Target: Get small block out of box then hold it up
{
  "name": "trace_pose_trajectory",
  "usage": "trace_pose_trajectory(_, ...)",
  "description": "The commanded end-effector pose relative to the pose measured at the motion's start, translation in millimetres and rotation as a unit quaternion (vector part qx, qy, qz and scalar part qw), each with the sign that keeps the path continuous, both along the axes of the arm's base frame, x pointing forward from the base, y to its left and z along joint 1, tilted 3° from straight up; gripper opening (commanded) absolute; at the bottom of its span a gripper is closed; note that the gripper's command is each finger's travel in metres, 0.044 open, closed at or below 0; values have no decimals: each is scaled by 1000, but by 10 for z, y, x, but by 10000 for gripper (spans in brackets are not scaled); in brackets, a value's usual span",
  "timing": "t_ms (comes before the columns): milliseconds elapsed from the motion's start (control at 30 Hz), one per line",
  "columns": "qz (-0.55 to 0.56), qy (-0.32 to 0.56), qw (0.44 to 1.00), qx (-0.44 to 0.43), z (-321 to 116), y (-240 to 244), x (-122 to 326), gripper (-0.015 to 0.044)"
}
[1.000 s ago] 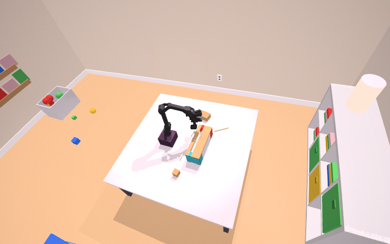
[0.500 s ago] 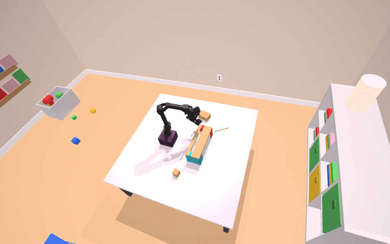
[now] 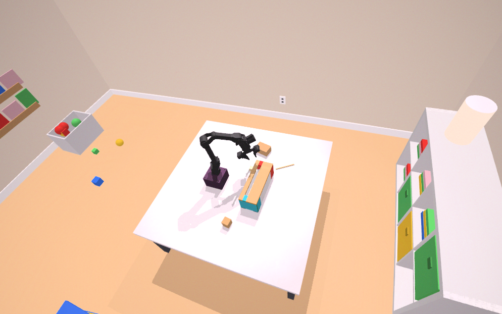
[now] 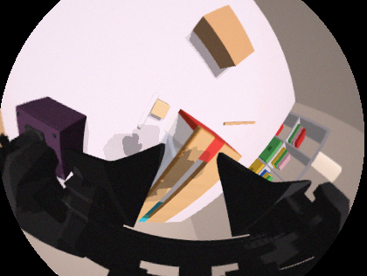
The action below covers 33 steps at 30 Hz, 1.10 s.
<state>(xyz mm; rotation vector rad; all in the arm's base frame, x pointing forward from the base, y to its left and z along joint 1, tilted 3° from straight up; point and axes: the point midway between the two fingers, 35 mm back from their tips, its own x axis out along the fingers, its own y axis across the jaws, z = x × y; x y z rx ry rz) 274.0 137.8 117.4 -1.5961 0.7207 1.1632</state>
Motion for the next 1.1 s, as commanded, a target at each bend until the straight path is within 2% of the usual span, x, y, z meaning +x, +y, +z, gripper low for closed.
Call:
trace_pose_trajectory(0,401,-54,891,-207,-84,26,-169,285)
trace_pose_trajectory(133,474,-61,845,-242,-76,35,-180,285)
trace_pose_trajectory(800,475,-61,844,-243,-102,41,-174,285)
trace_pose_trajectory(1000,475,-61,844,-243,-924,108,-112,285)
trace_pose_trajectory(1067,475,-61,844,-243,-1018,103,-122,285)
